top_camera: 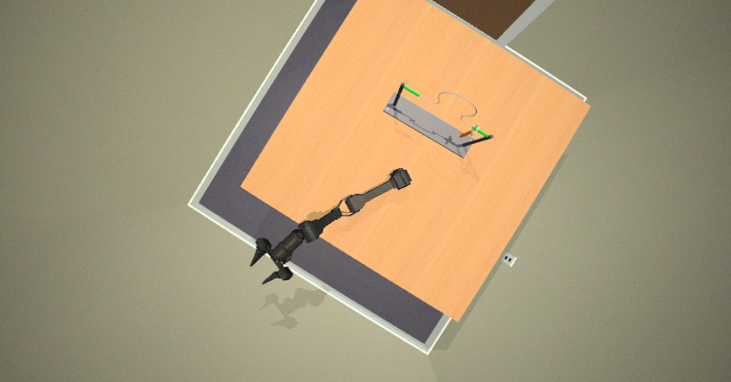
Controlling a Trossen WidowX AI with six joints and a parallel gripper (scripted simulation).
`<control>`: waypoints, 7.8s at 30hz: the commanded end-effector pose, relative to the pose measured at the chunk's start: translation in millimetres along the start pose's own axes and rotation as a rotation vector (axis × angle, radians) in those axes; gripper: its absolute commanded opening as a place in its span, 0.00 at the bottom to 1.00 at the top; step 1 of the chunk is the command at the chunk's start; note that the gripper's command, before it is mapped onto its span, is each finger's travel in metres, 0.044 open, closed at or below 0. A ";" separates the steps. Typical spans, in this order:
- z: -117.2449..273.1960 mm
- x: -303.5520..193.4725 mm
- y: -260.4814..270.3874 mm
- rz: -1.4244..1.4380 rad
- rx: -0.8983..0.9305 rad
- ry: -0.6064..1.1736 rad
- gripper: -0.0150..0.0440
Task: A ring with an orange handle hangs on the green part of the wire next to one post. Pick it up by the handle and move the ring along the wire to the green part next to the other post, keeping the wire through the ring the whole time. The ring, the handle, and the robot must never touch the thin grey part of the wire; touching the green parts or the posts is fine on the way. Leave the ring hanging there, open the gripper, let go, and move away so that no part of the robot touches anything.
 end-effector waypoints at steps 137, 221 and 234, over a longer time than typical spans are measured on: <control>723.7 130.1 -173.9 -0.382 -1.038 2.740 0.53; 793.3 112.7 -162.3 -0.389 -1.036 2.739 0.39; 793.3 112.7 -162.3 -0.389 -1.036 2.739 0.00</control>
Point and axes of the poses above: the point midway between the two fingers, 35 mm back from their tips, its own z axis back along the fingers, its own y axis across the jaws, x = y × z, the point moved 9 cm from there along z, back along the fingers, and after that the axes turned 13 degrees about -z, right-handed, at the moved point
